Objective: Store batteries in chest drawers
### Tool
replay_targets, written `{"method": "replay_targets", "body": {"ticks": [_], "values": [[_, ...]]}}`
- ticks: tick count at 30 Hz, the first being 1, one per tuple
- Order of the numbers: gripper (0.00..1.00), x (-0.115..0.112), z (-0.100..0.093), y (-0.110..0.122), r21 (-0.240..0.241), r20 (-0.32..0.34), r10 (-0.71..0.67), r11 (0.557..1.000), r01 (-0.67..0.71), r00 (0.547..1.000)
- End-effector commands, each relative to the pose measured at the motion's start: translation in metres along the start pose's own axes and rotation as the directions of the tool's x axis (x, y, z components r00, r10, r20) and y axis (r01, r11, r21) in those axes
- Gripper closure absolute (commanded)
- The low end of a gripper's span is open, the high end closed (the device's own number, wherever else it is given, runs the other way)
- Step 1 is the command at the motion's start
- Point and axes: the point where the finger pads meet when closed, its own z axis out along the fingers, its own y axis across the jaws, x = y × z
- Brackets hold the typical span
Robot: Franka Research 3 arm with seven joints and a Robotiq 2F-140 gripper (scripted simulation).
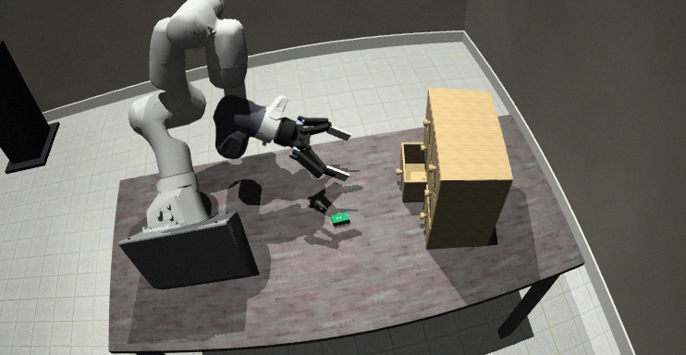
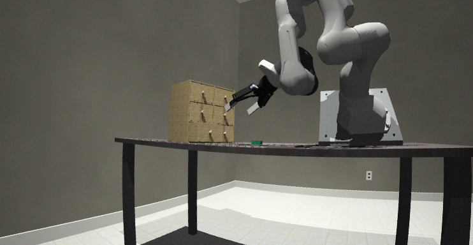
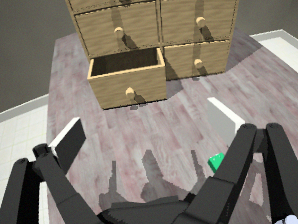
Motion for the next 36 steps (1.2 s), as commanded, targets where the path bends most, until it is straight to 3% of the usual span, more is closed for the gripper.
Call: {"method": "replay_targets", "body": {"ticks": [1, 21, 36], "values": [[0.00, 0.0016, -0.0015, -0.0023, 0.006, -0.004, -0.004, 1.000, 0.004, 1.000], [0.00, 0.0045, -0.0029, -0.0027, 0.007, 0.079, -0.004, 1.000, 0.003, 0.997], [0.00, 0.0114, -0.0072, -0.0023, 0.006, 0.291, -0.005, 1.000, 0.004, 0.957]]}}
